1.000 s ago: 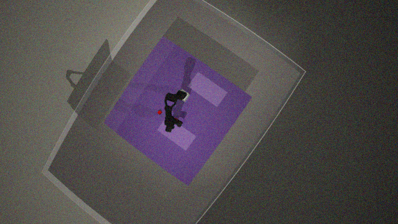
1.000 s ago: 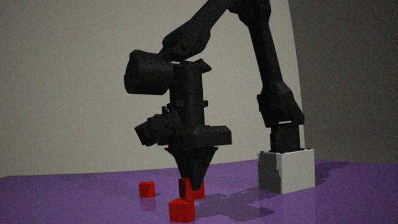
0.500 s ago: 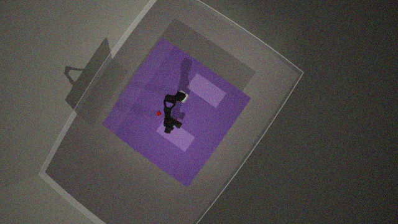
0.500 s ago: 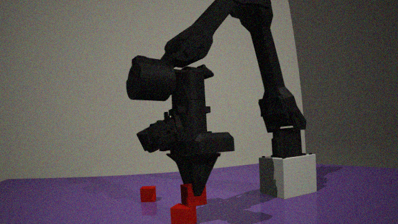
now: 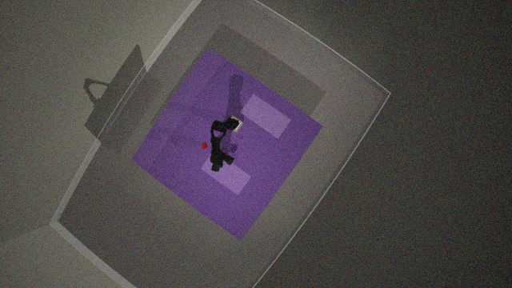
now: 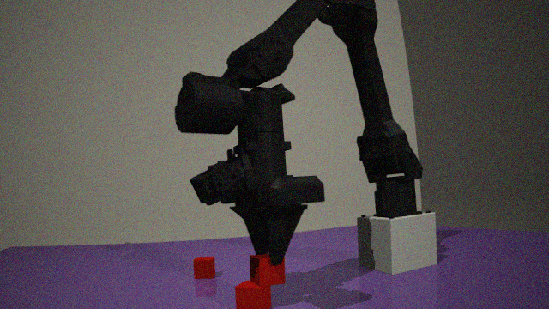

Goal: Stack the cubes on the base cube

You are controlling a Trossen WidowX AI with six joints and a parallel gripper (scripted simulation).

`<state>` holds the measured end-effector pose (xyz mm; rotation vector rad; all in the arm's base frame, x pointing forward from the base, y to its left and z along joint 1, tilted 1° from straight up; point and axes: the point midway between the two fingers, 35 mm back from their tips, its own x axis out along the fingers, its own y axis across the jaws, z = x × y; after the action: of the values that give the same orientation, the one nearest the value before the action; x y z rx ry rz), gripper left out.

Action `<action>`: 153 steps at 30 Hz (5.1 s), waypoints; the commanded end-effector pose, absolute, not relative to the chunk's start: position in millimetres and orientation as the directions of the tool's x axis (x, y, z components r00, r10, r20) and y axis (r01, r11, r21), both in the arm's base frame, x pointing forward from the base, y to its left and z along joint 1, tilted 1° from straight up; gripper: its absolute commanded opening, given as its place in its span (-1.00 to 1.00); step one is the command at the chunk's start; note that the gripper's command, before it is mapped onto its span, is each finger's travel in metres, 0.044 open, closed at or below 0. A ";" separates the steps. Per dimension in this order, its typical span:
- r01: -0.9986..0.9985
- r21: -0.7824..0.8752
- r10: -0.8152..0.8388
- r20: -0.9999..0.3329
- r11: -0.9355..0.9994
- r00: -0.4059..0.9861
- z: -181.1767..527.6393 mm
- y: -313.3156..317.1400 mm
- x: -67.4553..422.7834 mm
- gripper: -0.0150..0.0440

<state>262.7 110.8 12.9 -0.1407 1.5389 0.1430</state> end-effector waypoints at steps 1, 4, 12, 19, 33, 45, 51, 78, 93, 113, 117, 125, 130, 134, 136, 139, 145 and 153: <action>-0.180 0.002 0.010 -0.999 0.984 0.040 21.1 112.1 265.3 0.20; -0.180 0.002 0.010 -0.999 0.984 0.040 24.9 112.0 265.1 0.20; -0.180 0.002 0.010 -0.999 0.984 0.040 35.0 112.0 264.8 0.20; -0.180 0.002 0.010 -0.999 0.984 0.040 37.0 112.0 264.7 0.20; -0.584 -0.022 0.002 -0.999 0.811 0.039 53.0 47.0 305.3 0.41; -0.866 -0.042 -0.006 -0.999 0.498 0.045 71.3 -27.8 328.0 0.41; -0.951 -0.048 -0.010 -0.999 0.304 0.047 80.5 -68.3 331.6 0.41; -0.982 -0.050 -0.013 -0.999 0.184 0.048 8.5 -93.4 334.4 0.41; -0.982 -0.049 -0.013 -0.999 0.184 0.048 -13.6 -93.7 335.7 0.41; -0.982 -0.049 -0.013 -0.999 0.184 0.048 -19.7 -93.9 336.3 -0.14; -0.982 -0.050 -0.013 -0.999 0.184 0.048 -7.5 -94.3 337.5 -0.14; -0.982 -0.050 -0.014 -0.999 0.184 0.048 17.4 -94.5 338.5 -0.14; -0.982 -0.050 -0.014 -0.999 0.184 0.049 33.1 -94.4 338.0 -0.14; -0.982 -0.050 -0.014 -0.999 0.184 0.049 45.8 -94.1 337.0 -0.14; -0.982 -0.050 -0.014 -0.999 0.184 0.049 52.2 -93.9 336.3 -0.14; -0.982 -0.050 -0.014 -0.999 0.184 0.049 61.8 -93.6 335.0 -0.14; -0.982 -0.050 -0.014 -0.999 0.184 0.048 81.0 -92.6 331.6 -0.14; -0.972 -0.050 -0.013 -0.999 0.228 0.048 85.2 -84.2 332.0 -0.14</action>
<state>330.2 -90.4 82.3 -1.0832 1.2728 1.0234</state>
